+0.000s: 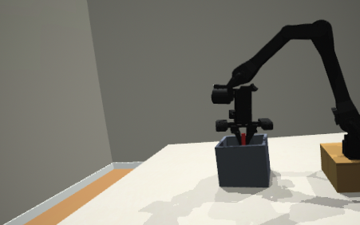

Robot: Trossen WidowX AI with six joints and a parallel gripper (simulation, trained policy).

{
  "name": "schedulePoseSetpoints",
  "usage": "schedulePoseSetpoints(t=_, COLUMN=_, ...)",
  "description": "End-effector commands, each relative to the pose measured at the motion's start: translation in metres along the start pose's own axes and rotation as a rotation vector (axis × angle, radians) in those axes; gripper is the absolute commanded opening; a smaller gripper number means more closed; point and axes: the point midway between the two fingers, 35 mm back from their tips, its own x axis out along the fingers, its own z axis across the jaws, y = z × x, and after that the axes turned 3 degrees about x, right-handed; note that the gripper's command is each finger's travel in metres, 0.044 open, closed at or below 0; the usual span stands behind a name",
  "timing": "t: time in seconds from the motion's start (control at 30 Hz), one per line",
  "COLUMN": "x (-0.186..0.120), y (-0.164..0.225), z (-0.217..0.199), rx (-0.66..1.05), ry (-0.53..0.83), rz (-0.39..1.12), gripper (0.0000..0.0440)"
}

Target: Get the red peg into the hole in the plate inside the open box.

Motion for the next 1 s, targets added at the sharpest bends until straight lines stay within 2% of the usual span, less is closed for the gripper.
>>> schedulePoseSetpoints(t=0.0, x=0.012, y=0.000, z=-0.001, rx=-0.019, ry=0.011, rz=0.010, gripper=0.0000)
schedulePoseSetpoints(t=0.2, x=0.024, y=-0.003, z=0.000, rx=-0.043, ry=0.027, rz=0.008, gripper=0.0007)
schedulePoseSetpoints(t=0.4, x=0.033, y=-0.004, z=0.001, rx=-0.065, ry=0.050, rz=0.014, gripper=0.0104)
schedulePoseSetpoints(t=0.53, x=0.032, y=0.003, z=0.002, rx=-0.065, ry=0.052, rz=0.058, gripper=0.0113)
schedulePoseSetpoints(t=0.67, x=0.025, y=-0.001, z=0.008, rx=-0.057, ry=0.031, rz=0.096, gripper=0.0161)
schedulePoseSetpoints(t=0.8, x=0.018, y=-0.003, z=0.011, rx=-0.045, ry=0.014, rz=0.144, gripper=0.0163)
schedulePoseSetpoints(t=0.97, x=0.011, y=-0.005, z=0.013, rx=-0.039, ry=0.001, rz=0.197, gripper=0.0186)
